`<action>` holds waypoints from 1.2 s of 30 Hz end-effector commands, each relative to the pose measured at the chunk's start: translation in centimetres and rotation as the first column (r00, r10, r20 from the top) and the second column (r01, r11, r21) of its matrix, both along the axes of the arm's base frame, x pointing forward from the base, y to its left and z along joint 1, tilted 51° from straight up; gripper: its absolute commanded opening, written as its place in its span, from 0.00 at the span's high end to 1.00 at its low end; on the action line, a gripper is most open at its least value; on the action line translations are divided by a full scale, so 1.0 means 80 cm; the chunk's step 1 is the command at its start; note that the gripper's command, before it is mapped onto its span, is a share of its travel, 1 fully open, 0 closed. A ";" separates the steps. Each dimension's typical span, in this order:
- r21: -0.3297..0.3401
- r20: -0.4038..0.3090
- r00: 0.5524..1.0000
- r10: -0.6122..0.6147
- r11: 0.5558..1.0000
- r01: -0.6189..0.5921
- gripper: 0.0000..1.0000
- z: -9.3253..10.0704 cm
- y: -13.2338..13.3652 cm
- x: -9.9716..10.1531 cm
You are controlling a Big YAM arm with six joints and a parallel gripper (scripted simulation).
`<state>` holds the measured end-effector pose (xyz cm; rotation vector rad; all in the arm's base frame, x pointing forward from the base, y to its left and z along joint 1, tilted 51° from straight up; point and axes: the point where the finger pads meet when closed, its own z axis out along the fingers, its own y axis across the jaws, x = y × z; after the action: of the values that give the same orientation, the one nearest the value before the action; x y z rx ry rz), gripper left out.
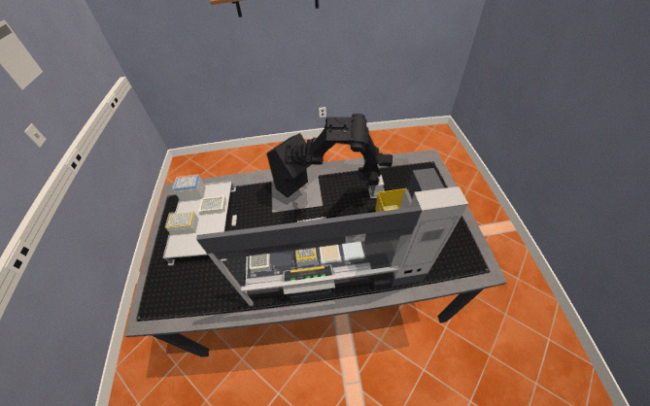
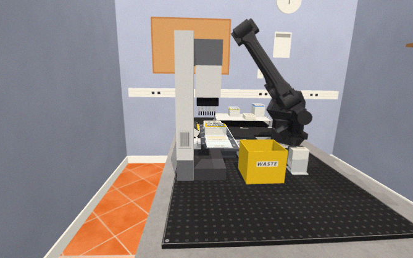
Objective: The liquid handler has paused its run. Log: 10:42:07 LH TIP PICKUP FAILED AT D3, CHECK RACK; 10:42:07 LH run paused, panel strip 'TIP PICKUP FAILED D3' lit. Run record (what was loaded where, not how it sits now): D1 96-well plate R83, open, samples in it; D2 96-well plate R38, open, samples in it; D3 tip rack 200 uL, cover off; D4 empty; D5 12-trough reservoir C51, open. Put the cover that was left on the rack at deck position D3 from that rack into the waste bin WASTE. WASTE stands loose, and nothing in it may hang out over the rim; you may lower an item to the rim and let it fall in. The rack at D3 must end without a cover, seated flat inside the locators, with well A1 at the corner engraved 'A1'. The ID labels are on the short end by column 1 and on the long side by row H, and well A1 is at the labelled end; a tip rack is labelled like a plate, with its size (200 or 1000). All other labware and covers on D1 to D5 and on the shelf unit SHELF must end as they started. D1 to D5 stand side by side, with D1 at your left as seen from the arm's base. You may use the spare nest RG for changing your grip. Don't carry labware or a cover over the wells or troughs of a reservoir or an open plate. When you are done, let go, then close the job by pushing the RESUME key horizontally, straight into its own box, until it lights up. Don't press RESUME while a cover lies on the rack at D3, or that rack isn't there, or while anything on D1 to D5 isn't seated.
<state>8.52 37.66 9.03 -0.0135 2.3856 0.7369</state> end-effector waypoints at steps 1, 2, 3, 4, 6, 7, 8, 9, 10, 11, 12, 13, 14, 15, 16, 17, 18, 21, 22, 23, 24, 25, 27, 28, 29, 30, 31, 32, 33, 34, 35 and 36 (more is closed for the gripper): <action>0.034 -0.007 1.000 0.016 0.999 -0.016 1.00 0.014 0.021 -0.012; 0.035 -0.007 1.000 0.016 0.999 -0.016 1.00 0.015 0.022 -0.012; 0.036 -0.007 1.000 0.016 0.999 -0.016 1.00 0.015 0.022 -0.012; 0.035 -0.007 1.000 0.016 0.999 -0.016 1.00 0.015 0.023 -0.012; 0.035 -0.007 1.000 0.016 0.999 -0.016 1.00 0.015 0.023 -0.012; 0.038 -0.007 1.000 0.017 0.999 -0.017 1.00 0.016 0.024 -0.012; 0.036 -0.007 1.000 0.017 0.999 -0.017 1.00 0.016 0.024 -0.012; 0.034 -0.007 1.000 0.017 0.999 -0.016 1.00 0.015 0.024 -0.012; 0.034 -0.007 1.000 0.016 0.999 -0.016 1.00 0.016 0.024 -0.012; 0.035 -0.007 1.000 0.016 0.999 -0.016 1.00 0.016 0.025 -0.012; 0.037 -0.007 1.000 0.017 0.999 -0.016 1.00 0.017 0.025 -0.013; 0.037 -0.007 1.000 0.017 0.999 -0.017 1.00 0.017 0.026 -0.013; 0.036 -0.007 1.000 0.017 0.999 -0.017 1.00 0.017 0.026 -0.013; 0.037 -0.007 1.000 0.017 0.999 -0.017 1.00 0.018 0.026 -0.013; 0.038 -0.007 1.000 0.017 0.999 -0.017 1.00 0.018 0.027 -0.013; 0.037 -0.007 1.000 0.017 0.999 -0.017 1.00 0.018 0.027 -0.013; 0.038 -0.007 1.000 0.017 0.999 -0.017 1.00 0.018 0.028 -0.013; 0.038 -0.007 1.000 0.018 0.999 -0.017 1.00 0.019 0.029 -0.013; 0.038 -0.007 1.000 0.018 0.999 -0.017 1.00 0.019 0.029 -0.013; 0.038 -0.007 1.000 0.018 0.999 -0.017 1.00 0.019 0.029 -0.013; 0.041 -0.007 1.000 0.018 0.999 -0.018 1.00 0.020 0.030 -0.014; 0.039 -0.007 1.000 0.018 0.999 -0.018 1.00 0.020 0.030 -0.014; 0.038 -0.007 1.000 0.018 0.999 -0.018 1.00 0.020 0.030 -0.014; 0.040 -0.008 1.000 0.018 0.999 -0.018 1.00 0.020 0.031 -0.014; 0.040 -0.008 1.000 0.018 0.999 -0.018 1.00 0.021 0.032 -0.014; 0.040 -0.008 1.000 0.018 0.999 -0.018 1.00 0.021 0.032 -0.014; 0.040 -0.008 1.000 0.018 0.999 -0.018 1.00 0.021 0.032 -0.014; 0.040 -0.008 1.000 0.019 0.999 -0.018 1.00 0.021 0.033 -0.014; 0.041 -0.008 1.000 0.019 0.999 -0.018 1.00 0.022 0.033 -0.015; 0.041 -0.008 1.000 0.019 0.999 -0.018 1.00 0.022 0.034 -0.015; 0.041 -0.008 1.000 0.019 0.999 -0.018 1.00 0.022 0.034 -0.015; 0.041 -0.008 1.000 0.019 0.999 -0.019 1.00 0.022 0.034 -0.015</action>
<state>8.50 37.78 8.97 -0.0160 2.3885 0.7149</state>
